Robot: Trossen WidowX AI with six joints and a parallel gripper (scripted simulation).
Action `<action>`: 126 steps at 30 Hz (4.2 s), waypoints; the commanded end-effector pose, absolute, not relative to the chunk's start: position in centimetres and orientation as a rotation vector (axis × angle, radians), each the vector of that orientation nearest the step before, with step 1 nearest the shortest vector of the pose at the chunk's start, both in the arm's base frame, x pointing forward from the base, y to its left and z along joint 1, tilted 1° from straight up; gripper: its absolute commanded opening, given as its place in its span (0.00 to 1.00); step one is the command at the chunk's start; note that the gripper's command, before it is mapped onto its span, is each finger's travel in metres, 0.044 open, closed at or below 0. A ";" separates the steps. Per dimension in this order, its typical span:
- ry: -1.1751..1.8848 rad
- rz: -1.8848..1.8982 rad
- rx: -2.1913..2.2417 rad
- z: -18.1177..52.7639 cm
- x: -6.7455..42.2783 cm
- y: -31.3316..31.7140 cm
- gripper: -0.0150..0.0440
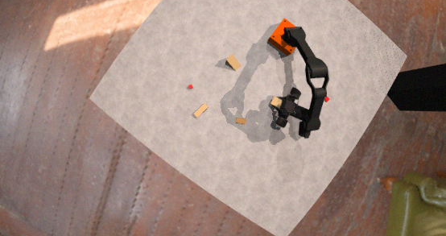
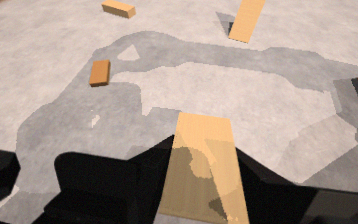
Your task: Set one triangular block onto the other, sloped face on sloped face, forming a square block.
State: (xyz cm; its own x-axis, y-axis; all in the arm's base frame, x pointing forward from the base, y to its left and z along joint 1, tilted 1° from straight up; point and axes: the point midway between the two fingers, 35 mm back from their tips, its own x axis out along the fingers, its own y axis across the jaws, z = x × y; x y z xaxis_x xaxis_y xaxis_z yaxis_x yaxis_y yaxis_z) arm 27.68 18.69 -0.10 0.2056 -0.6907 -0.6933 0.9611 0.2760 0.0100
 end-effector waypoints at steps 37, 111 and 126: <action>0.812 -1.245 0.521 8.0 27.4 17.3 1.00; 1.919 -0.593 1.484 -3.3 27.7 19.1 0.47; 1.919 -0.593 1.484 1.1 28.0 19.2 0.25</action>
